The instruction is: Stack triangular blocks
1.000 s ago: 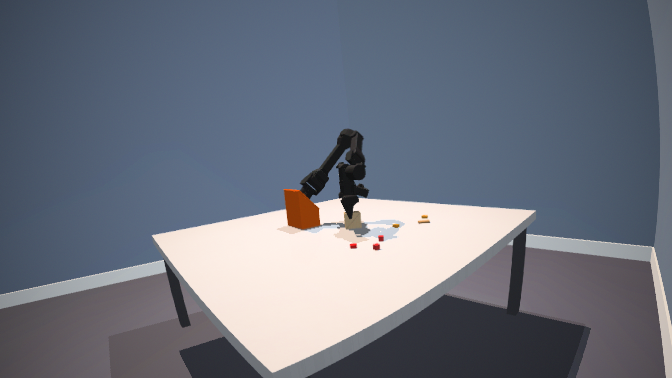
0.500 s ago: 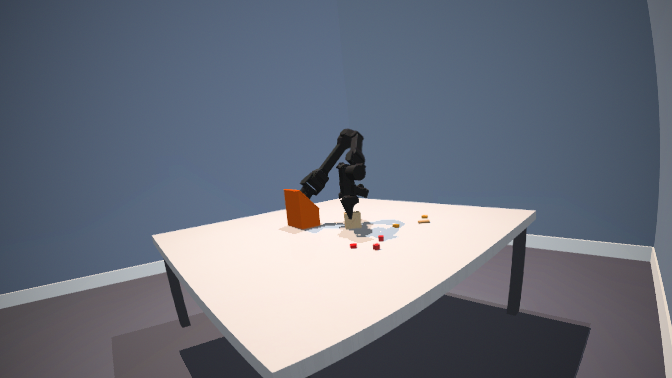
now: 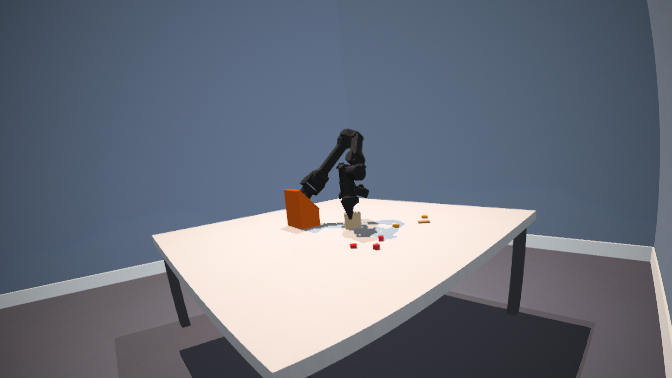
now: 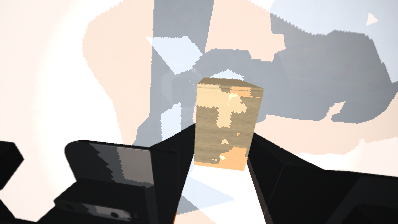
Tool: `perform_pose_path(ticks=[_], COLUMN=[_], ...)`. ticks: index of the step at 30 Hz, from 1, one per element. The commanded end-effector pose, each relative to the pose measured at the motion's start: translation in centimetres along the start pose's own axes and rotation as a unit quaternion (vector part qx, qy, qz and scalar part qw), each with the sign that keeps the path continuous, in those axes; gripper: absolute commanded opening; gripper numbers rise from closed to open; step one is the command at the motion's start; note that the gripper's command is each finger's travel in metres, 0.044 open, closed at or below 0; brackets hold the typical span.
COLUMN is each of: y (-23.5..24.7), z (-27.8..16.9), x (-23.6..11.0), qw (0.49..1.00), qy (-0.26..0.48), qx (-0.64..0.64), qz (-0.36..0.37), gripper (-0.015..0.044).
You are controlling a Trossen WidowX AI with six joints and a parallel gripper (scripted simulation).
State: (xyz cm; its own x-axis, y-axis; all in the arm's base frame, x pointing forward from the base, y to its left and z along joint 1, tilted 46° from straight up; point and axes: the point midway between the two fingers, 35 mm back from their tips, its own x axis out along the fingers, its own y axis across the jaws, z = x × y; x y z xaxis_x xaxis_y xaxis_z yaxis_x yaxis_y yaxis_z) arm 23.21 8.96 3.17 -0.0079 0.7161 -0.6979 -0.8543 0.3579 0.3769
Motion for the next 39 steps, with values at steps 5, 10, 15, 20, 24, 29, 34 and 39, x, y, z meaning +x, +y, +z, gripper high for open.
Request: perform_pose_path(ticks=[5,10,15,20,24,29,34,39], y=[0.0,0.0,0.0,0.0,0.0,-0.7,-0.1,-0.1], z=[0.0,0.0,0.0,0.0,0.0,0.0,0.0,0.0], x=[0.0,0.0,0.0,0.0,0.0,-3.4,-10.7,-11.0], qw=[1.0,1.0,1.0,1.0,1.0,1.0,1.0,1.0], qy=[0.0,0.0,0.0,0.0,0.0,0.005,0.003,0.002], qx=[0.0,0.0,0.0,0.0,0.0,0.001,0.001,0.001], qz=[0.0,0.0,0.0,0.0,0.0,-0.004,-0.001,-0.001], gripper=[0.0131,0.0263,0.0394,0.044,0.044,0.044,0.044,0.044])
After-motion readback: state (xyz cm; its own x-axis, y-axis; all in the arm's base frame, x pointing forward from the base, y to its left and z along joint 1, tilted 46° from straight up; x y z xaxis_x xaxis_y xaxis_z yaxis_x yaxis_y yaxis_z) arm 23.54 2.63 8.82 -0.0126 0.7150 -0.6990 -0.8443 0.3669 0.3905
